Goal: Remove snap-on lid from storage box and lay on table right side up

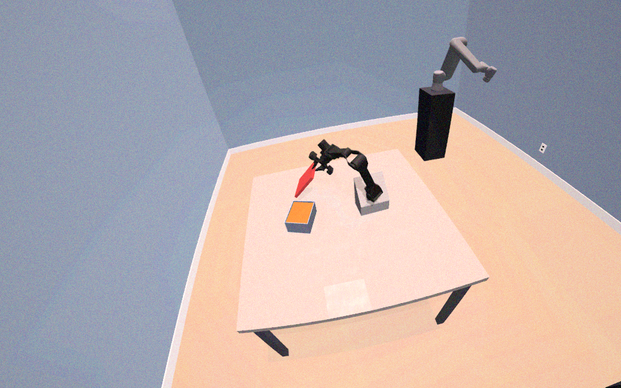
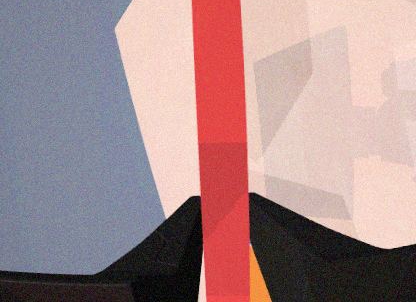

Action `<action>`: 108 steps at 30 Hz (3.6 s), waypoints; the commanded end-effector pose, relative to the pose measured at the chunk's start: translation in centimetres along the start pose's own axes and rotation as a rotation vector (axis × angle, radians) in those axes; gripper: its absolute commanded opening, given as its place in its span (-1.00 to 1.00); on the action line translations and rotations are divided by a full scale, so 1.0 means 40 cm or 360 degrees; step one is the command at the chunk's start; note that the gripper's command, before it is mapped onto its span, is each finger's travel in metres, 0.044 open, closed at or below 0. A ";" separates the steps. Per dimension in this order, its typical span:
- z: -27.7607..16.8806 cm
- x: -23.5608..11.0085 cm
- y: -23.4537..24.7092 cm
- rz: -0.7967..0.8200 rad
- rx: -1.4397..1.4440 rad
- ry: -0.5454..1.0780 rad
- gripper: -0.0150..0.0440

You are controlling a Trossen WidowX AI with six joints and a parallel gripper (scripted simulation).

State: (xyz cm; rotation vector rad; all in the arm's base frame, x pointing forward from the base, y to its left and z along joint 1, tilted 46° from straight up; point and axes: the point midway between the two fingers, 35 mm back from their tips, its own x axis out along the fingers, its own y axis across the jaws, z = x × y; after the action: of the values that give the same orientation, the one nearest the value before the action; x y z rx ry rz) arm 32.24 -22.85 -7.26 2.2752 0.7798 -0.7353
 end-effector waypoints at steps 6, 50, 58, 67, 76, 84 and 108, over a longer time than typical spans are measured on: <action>0.048 -0.008 0.007 0.0017 -0.0013 0.0007 -0.49; 0.170 0.002 -0.035 0.0018 -0.0016 0.0002 -0.49; 0.169 0.012 -0.047 0.0018 -0.0016 0.0003 -0.49; 0.169 0.024 -0.061 0.0018 -0.0016 0.0003 -0.49; 0.169 0.036 -0.075 0.0018 -0.0016 0.0003 -0.49; 0.169 0.046 -0.087 0.0018 -0.0016 0.0003 -0.49; 0.169 0.078 -0.124 0.0018 -0.0016 0.0004 -0.49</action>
State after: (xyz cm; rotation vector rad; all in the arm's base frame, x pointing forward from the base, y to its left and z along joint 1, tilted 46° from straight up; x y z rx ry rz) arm 29.04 -23.70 -15.34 2.2619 0.7690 -0.7240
